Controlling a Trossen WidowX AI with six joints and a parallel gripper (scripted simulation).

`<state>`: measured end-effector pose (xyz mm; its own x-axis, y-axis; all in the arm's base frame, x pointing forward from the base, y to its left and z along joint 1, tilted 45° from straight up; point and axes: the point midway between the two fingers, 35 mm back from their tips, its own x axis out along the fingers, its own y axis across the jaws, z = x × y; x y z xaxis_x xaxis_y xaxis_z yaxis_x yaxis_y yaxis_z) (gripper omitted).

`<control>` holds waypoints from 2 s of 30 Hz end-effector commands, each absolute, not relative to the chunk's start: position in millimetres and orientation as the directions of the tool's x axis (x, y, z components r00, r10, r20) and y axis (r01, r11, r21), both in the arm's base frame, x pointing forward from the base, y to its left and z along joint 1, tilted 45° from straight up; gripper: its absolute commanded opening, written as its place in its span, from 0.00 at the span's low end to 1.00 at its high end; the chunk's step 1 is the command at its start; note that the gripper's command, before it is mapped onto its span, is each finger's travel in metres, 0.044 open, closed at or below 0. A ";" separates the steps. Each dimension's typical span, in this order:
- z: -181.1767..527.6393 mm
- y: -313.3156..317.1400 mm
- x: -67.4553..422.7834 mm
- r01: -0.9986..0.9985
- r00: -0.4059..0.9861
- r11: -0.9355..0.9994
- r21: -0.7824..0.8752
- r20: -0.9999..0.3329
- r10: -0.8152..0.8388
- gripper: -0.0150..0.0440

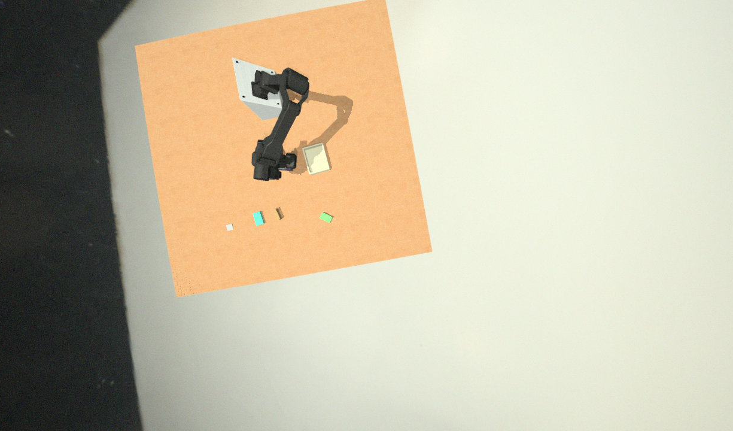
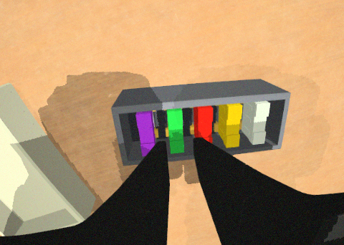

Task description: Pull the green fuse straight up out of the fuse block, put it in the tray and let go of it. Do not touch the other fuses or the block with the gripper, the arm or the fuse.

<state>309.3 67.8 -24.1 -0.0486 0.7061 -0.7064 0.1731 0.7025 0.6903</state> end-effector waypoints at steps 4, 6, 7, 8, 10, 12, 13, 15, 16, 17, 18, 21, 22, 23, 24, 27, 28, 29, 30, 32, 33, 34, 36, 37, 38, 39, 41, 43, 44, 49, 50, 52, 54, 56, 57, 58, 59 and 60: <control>-29.8 74.4 306.0 0.180 -0.057 0.701 0.690 -0.704 0.708 0.37; -31.2 75.8 305.8 0.180 -0.057 0.701 0.690 -0.704 0.708 0.37; -31.8 76.5 305.7 0.180 -0.057 0.701 0.690 -0.704 0.708 0.37; -32.5 77.2 305.6 0.180 -0.057 0.701 0.690 -0.704 0.708 0.37; -33.8 78.7 305.3 0.180 -0.057 0.701 0.690 -0.704 0.708 0.37; -35.1 80.1 305.1 0.180 -0.057 0.700 0.690 -0.704 0.708 0.37; -35.6 80.6 304.9 0.180 -0.057 0.700 0.691 -0.704 0.708 0.37; -36.1 81.1 304.9 0.180 -0.057 0.700 0.691 -0.704 0.708 0.37; -36.1 81.1 304.9 0.180 -0.057 0.700 0.691 -0.704 0.708 0.37; -36.1 81.1 304.9 0.180 -0.057 0.700 0.691 -0.704 0.708 0.37; -36.1 81.1 304.9 0.180 -0.057 0.700 0.691 -0.704 0.708 0.37; -36.1 81.1 304.9 0.180 -0.057 0.700 0.691 -0.704 0.708 0.37; -36.1 81.1 304.9 0.180 -0.057 0.700 0.691 -0.704 0.708 0.37; -36.1 81.1 304.9 0.180 -0.057 0.700 0.691 -0.704 0.708 0.37; -36.1 81.1 304.9 0.180 -0.057 0.700 0.691 -0.704 0.708 0.37; -36.4 81.4 304.8 0.180 -0.057 0.700 0.691 -0.704 0.708 0.37; -36.7 81.8 304.8 0.180 -0.057 0.700 0.691 -0.704 0.708 0.37; -37.2 82.2 304.8 0.180 -0.057 0.700 0.691 -0.704 0.708 0.37; -37.7 82.7 304.7 0.180 -0.057 0.700 0.691 -0.703 0.708 0.37; -38.9 84.0 304.6 0.180 -0.057 0.700 0.691 -0.703 0.708 0.37; -39.5 84.6 304.6 0.180 -0.057 0.700 0.691 -0.703 0.708 0.37; -40.2 85.3 304.5 0.180 -0.057 0.700 0.691 -0.703 0.709 0.37; -41.5 86.6 304.4 0.180 -0.057 0.700 0.691 -0.703 0.709 0.37; -42.1 87.3 304.3 0.180 -0.057 0.700 0.691 -0.703 0.709 0.37; -42.6 87.9 304.2 0.180 -0.057 0.700 0.691 -0.703 0.709 0.37; -43.0 88.2 304.2 0.180 -0.057 0.700 0.691 -0.703 0.709 0.37; -43.1 88.3 304.2 0.180 -0.057 0.700 0.691 -0.703 0.709 0.37; -43.1 88.3 304.2 0.180 -0.057 0.700 0.691 -0.703 0.709 0.37; -43.1 88.3 304.2 0.180 -0.057 0.700 0.691 -0.703 0.709 0.37; -43.1 88.3 304.2 0.180 -0.057 0.700 0.691 -0.703 0.709 0.37; -43.1 88.3 304.2 0.180 -0.057 0.700 0.691 -0.703 0.709 0.37; -43.1 88.3 304.2 0.180 -0.057 0.700 0.691 -0.703 0.709 0.37; -43.1 87.0 304.7 0.175 -0.056 0.704 0.688 -0.707 0.705 0.35; -43.1 87.0 304.7 0.175 -0.056 0.704 0.688 -0.707 0.705 0.32; -43.1 87.0 304.7 0.175 -0.056 0.704 0.688 -0.707 0.705 0.31; -43.1 87.0 304.7 0.175 -0.056 0.704 0.688 -0.707 0.705 0.30; -43.1 87.0 304.7 0.175 -0.056 0.704 0.688 -0.707 0.705 0.29; -43.1 87.0 304.7 0.175 -0.056 0.704 0.688 -0.707 0.705 0.28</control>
<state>304.7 87.0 -43.0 -0.0558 0.7052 -0.7069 0.1752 0.7039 0.6884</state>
